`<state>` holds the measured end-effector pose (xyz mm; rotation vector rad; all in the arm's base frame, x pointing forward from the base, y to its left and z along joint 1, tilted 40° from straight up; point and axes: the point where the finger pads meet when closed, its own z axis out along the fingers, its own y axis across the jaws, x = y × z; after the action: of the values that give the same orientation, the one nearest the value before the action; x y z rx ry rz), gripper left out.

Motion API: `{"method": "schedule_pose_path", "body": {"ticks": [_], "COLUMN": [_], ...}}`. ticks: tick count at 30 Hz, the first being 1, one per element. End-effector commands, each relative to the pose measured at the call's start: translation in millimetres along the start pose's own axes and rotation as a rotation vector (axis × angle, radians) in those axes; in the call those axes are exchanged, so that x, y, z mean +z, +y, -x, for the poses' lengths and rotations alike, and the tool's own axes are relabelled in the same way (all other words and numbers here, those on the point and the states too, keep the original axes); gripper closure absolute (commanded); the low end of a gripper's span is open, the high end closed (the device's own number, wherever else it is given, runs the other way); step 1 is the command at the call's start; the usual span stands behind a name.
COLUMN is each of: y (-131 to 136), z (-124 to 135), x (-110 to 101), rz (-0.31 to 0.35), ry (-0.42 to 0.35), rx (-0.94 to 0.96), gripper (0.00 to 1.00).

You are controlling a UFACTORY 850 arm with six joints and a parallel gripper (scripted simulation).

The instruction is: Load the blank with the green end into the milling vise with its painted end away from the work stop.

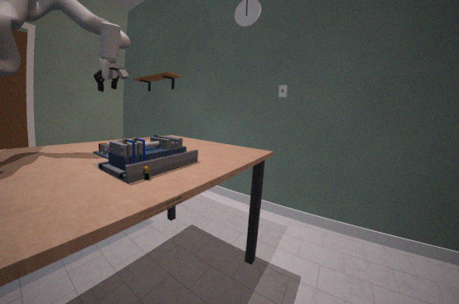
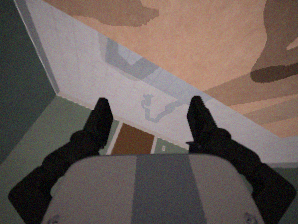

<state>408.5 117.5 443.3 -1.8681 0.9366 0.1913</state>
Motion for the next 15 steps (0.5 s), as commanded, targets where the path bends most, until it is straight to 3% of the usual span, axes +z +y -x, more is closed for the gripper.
{"method": "schedule_pose_path", "body": {"ticks": [1,7,15], "y": [6,6,20], "z": [-10,-10,-33], "x": [-5,-5,-16], "rz": [0.035,0.035,0.103], "ry": [0.045,0.045,0.144], "rx": [0.060,0.060,0.194], "gripper": [0.00,0.00,0.00]}}
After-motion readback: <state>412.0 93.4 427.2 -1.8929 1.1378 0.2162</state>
